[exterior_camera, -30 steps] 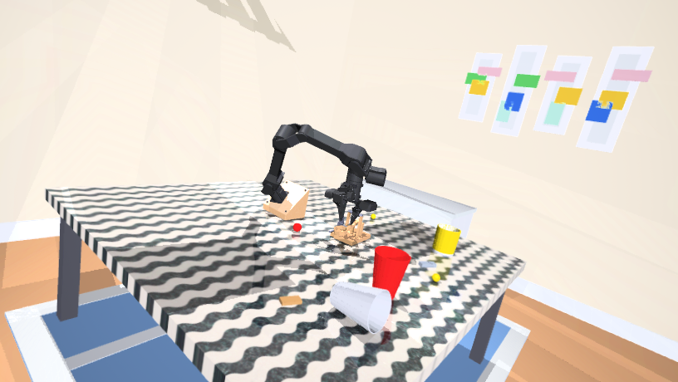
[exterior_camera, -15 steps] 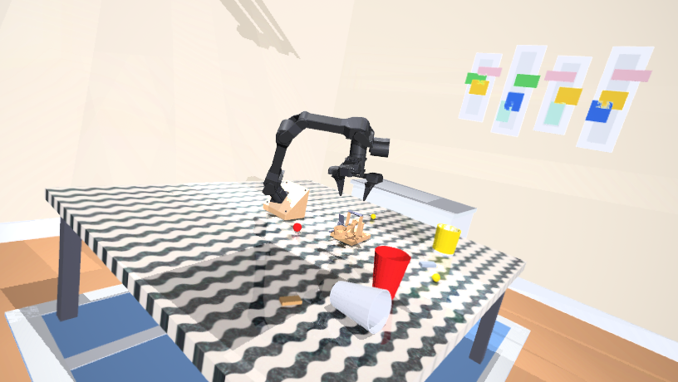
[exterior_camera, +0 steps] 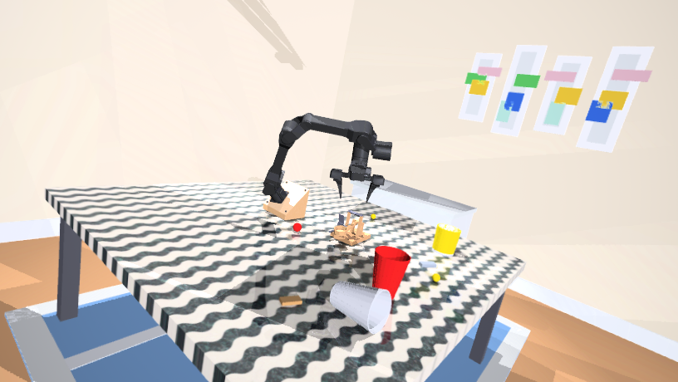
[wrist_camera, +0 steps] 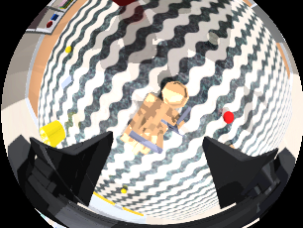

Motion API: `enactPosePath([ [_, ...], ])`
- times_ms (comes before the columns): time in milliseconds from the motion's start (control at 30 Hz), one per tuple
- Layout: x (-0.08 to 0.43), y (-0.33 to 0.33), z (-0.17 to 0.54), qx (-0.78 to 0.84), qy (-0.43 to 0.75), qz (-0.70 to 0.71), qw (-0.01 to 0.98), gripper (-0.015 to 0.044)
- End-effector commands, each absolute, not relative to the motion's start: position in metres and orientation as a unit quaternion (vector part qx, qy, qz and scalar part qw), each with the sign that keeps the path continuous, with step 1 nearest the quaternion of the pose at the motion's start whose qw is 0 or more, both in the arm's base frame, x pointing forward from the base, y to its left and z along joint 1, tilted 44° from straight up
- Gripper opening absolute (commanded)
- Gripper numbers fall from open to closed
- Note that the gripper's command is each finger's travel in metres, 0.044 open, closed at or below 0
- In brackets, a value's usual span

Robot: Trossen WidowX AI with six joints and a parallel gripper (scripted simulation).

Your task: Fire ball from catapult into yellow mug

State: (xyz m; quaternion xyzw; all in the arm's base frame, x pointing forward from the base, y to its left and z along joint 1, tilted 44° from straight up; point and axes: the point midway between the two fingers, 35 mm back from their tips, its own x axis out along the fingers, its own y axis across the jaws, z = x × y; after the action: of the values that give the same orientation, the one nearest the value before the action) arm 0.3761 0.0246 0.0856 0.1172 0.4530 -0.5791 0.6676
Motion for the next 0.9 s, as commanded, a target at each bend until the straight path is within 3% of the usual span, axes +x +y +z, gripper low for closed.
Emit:
enactPosePath([
  [0, 0.376, 0.028, 0.078, 0.062, 0.502, -0.541, 0.672, 0.0440],
  [867, 0.377, 0.045, 0.050, -0.234, 0.693, -0.271, 0.625, 0.0440],
])
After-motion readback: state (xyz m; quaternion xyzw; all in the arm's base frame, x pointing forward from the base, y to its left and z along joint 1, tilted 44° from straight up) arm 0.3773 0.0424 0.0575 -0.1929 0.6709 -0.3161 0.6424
